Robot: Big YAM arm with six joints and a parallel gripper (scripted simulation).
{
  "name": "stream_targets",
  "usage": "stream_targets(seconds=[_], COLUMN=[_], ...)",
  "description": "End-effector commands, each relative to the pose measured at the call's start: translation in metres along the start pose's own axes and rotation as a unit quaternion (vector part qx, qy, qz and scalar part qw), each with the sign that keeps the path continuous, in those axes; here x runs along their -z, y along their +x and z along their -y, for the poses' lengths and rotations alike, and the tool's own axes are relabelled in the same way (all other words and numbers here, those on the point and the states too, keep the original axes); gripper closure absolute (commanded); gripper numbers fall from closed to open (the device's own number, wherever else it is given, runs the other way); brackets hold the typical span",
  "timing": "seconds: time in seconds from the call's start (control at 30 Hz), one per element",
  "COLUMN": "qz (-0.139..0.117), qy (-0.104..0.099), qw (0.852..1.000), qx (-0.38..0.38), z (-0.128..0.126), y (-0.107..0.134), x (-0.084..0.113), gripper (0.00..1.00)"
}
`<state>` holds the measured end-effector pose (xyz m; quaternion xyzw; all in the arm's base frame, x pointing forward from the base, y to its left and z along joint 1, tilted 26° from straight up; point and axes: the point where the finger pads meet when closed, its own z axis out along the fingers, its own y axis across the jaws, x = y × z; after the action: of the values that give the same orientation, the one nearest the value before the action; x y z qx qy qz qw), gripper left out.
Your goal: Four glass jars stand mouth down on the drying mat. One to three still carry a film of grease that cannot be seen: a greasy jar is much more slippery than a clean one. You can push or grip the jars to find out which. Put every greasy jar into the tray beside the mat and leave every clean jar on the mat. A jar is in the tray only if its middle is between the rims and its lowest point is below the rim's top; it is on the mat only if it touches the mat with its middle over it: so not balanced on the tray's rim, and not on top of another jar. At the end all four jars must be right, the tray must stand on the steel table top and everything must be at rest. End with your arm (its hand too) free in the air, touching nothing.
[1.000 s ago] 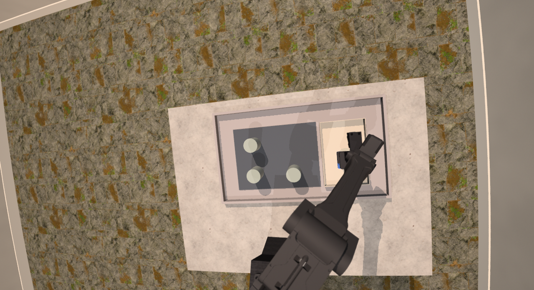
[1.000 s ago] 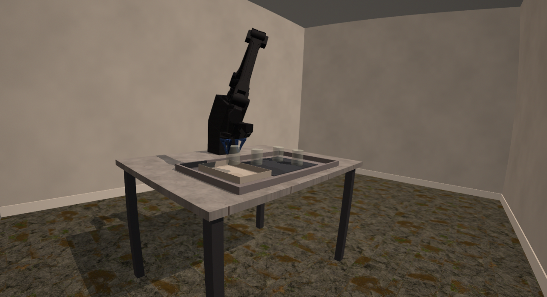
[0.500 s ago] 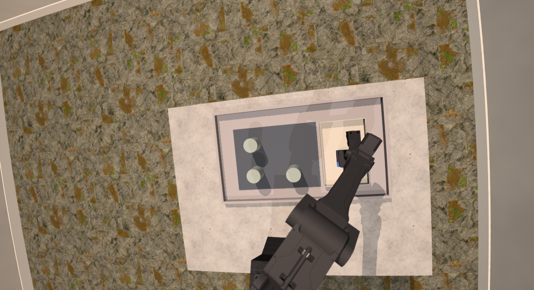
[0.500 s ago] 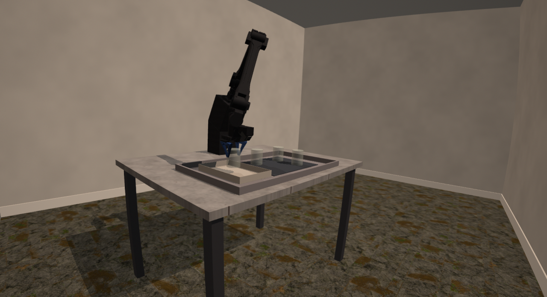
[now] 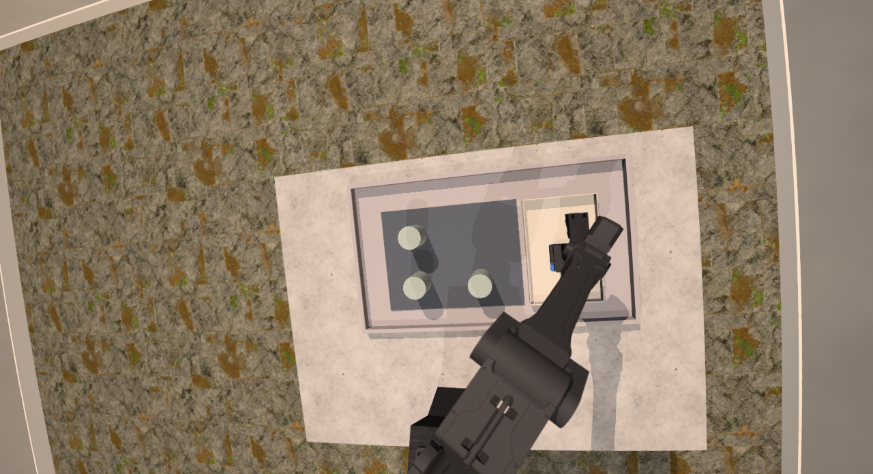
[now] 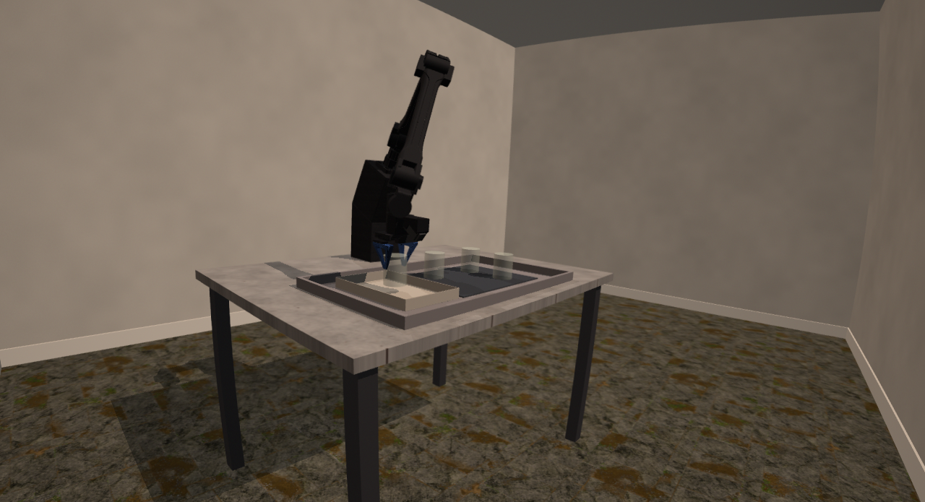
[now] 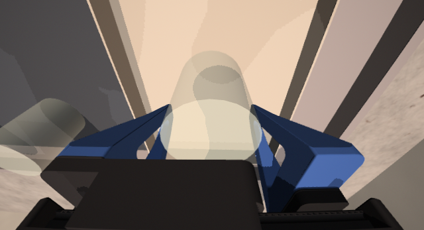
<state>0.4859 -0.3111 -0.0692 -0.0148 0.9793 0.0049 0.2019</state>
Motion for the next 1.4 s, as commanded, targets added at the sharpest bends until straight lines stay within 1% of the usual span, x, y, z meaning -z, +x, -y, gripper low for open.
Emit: stream_targets(seconds=[0.0,0.17,0.47,1.03,1.07,1.37], qz=[0.021,0.021,0.021,0.021,0.021,0.021], qy=[0.015,0.015,0.015,0.015,0.015,0.015], qw=[1.000,1.000,1.000,1.000,1.000,1.000], qx=[0.004,0.004,0.004,0.004,0.004,0.004], z=[0.010,0.010,0.009,0.008,0.008,0.008], y=[-0.023,-0.023,-0.025,-0.024,-0.024,-0.024], x=[0.006,-0.001,-0.005,-0.007,-0.007,-0.007], gripper=[1.00,1.00,1.00,1.00,0.00,0.00])
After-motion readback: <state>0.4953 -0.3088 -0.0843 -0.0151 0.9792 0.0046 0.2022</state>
